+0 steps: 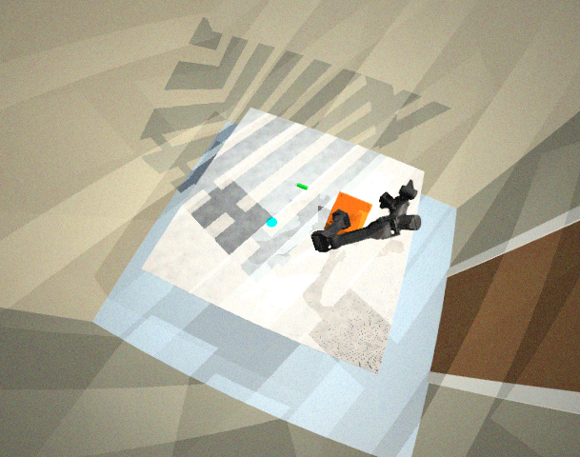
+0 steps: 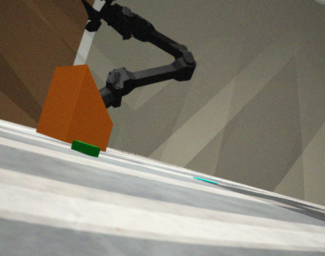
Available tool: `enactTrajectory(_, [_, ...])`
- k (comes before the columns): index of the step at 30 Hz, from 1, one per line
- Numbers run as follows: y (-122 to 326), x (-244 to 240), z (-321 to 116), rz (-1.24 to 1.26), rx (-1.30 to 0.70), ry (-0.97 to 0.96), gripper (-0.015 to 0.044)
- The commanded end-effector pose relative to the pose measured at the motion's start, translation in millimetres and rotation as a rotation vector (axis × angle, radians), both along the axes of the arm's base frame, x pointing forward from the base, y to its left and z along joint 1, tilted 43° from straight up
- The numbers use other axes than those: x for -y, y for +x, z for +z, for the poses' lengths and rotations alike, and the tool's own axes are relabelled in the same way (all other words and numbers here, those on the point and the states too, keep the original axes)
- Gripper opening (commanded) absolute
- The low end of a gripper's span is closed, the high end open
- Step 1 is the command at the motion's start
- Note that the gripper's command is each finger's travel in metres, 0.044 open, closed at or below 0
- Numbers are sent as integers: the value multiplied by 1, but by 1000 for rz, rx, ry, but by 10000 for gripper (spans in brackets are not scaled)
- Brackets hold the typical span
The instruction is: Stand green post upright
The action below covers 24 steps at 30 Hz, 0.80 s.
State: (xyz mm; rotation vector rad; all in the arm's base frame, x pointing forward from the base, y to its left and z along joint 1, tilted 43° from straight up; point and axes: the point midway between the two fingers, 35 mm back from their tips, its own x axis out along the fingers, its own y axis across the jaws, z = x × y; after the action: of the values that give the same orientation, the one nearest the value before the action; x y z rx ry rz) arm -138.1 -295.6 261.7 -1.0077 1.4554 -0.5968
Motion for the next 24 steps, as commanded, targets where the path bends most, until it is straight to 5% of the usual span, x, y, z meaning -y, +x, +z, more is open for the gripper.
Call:
enactTrajectory(1, [33,27,-25,63,153,111,232])
enactTrajectory(13, [145,67,-94,191,436,490,232])
enactTrajectory(24, [262,54,-159,236,516,909,232])
